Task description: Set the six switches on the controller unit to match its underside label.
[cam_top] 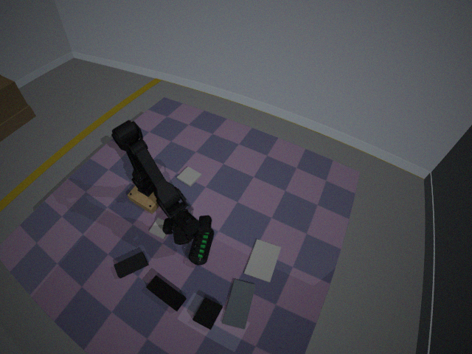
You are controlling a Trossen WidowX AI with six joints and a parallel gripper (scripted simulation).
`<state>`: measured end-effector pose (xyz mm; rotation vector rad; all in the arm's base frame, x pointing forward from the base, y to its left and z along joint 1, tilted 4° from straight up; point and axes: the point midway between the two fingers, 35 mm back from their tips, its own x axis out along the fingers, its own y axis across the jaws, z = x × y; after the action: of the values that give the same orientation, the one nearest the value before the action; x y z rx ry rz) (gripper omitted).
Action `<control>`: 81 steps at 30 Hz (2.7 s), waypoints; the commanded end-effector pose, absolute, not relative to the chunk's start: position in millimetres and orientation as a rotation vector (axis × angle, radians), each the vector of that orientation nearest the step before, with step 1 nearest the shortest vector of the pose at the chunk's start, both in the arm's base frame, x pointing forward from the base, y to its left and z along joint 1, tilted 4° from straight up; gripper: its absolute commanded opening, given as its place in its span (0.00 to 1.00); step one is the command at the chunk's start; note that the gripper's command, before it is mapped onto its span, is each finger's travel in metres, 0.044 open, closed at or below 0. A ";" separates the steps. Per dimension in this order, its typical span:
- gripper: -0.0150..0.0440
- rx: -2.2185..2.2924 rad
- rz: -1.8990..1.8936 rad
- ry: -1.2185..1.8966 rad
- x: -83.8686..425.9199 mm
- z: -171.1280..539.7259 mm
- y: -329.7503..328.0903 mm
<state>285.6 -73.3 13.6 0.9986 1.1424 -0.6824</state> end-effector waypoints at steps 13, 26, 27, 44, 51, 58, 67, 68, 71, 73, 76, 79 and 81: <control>0.25 1.002 -0.674 1.138 307.0 14.9 -68.5; 0.25 1.003 -0.673 1.136 322.2 15.7 -67.7; 0.25 1.003 -0.673 1.136 323.3 15.8 -67.6; 0.25 1.000 -0.677 1.140 257.1 65.2 -78.0; 0.39 1.022 -0.704 1.132 268.5 71.8 -83.9; 0.70 1.123 -0.821 1.151 303.2 90.4 -106.8; 1.00 1.230 -0.982 1.190 337.9 106.6 -130.4; 1.00 1.242 -1.001 1.194 341.3 107.9 -132.9; 1.00 1.274 -1.058 1.204 351.2 110.8 -140.3; 1.00 1.295 -1.096 1.210 357.3 112.2 -145.1; 1.00 1.318 -1.142 1.216 363.8 113.2 -150.5; 1.00 1.320 -1.145 1.217 364.3 113.3 -150.9; 1.00 1.320 -1.145 1.217 364.4 112.3 -151.0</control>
<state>364.2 -149.5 113.8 1.3168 1.2166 -1.1275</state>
